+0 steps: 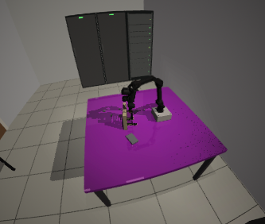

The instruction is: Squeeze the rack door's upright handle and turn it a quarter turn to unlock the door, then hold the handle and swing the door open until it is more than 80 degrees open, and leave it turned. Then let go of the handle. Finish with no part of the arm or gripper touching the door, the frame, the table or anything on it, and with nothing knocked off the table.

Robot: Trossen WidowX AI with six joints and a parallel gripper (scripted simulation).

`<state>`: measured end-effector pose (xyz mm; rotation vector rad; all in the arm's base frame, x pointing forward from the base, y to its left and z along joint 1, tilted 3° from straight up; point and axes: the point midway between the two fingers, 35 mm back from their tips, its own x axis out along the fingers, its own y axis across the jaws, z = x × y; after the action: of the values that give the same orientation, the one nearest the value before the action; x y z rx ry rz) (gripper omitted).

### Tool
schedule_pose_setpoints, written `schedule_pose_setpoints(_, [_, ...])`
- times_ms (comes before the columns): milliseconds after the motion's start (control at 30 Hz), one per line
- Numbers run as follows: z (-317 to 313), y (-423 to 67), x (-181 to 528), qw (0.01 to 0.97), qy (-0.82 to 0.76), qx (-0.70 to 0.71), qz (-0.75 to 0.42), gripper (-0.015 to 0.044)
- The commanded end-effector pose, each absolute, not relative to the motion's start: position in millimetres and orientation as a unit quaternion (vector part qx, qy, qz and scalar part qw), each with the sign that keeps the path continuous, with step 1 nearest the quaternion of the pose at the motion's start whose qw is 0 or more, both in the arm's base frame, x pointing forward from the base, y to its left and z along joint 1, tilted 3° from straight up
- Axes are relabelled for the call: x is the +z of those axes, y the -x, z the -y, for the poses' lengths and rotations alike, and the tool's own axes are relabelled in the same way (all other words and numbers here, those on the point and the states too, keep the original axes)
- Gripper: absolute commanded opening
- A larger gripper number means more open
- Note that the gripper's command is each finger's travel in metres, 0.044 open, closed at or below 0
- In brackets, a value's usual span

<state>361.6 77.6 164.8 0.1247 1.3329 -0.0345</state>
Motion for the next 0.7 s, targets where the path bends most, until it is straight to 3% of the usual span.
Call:
schedule_pose_setpoints(0, [-81.1,-358.7,162.4,0.762,-0.055,-0.029,-0.645,0.0299])
schedule_pose_setpoints(267, [-87.4,-346.6,152.1,0.7,-0.044,-0.056,-0.71,0.0299])
schedule_pose_setpoints(667, [-87.6,-347.6,136.4,0.699,-0.044,-0.056,-0.712,0.0299])
